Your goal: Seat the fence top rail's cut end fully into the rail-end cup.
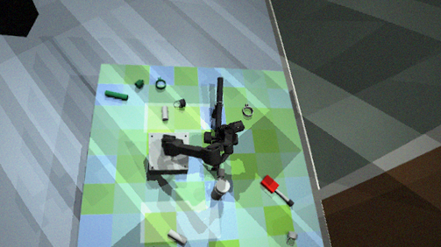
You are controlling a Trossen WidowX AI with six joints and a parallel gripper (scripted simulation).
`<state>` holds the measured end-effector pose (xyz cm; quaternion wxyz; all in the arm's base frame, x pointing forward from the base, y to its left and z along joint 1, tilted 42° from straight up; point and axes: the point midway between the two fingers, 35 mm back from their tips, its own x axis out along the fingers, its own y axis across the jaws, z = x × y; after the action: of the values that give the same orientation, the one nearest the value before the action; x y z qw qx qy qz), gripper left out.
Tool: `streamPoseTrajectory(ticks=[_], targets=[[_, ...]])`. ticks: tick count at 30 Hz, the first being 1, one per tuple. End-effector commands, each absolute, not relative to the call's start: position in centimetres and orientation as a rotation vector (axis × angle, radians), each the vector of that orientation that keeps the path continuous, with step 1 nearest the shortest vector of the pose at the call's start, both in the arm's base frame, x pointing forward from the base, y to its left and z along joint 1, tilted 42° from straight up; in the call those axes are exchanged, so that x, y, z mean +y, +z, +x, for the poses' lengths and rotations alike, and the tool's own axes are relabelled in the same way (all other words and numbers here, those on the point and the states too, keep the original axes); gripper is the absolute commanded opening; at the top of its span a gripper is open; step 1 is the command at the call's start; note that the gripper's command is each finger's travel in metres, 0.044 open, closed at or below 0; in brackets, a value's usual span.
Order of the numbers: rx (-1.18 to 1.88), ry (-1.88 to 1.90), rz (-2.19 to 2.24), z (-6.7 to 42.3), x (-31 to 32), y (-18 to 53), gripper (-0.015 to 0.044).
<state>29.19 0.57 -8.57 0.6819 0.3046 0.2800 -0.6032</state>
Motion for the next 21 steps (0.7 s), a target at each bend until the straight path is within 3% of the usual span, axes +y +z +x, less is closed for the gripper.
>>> streamPoseTrajectory(ticks=[1, 20, 21], targets=[[0.630, -1.358, 0.673, 29.1, -0.1, -9.2, 0.0440], [0.628, -1.359, 0.670, 29.2, -2.0, -11.1, 0.0440], [0.628, -1.359, 0.670, 29.2, -2.0, -11.1, 0.0414]])
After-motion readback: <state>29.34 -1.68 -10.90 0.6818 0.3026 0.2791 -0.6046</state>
